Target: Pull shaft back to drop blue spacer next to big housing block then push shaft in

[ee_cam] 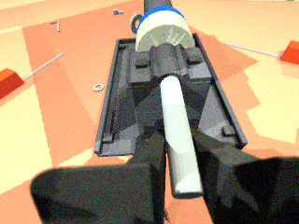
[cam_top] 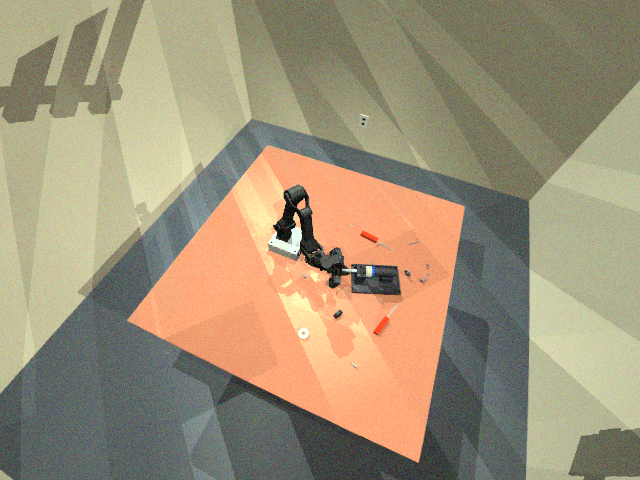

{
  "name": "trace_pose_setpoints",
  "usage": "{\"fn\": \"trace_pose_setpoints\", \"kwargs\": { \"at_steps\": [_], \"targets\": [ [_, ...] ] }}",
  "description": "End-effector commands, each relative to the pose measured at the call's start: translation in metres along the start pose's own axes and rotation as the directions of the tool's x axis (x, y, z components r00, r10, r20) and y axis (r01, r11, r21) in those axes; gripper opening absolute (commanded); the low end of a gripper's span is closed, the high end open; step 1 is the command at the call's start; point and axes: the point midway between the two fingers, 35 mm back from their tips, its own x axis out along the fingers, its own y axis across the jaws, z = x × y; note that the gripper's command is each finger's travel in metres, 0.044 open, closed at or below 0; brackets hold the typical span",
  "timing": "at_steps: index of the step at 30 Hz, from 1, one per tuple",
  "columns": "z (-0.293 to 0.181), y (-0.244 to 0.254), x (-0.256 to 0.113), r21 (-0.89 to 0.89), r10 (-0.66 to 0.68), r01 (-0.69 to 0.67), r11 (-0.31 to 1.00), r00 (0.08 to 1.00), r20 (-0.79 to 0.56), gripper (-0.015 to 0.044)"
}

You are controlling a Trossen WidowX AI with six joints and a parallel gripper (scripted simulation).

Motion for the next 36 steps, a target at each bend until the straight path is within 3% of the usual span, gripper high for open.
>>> {"fn": "trace_pose_setpoints", "kwargs": {
  "at_steps": [1, 36],
  "targets": [
    [-0.0002, 0.0004, -0.0007, -0.003, 0.001, -0.001, 1.0, 1.0, 0.0, 0.0],
    [-0.002, 0.0004, -0.0036, -0.003, 0.001, -0.001, 1.0, 1.0, 0.0, 0.0]
  ]
}}
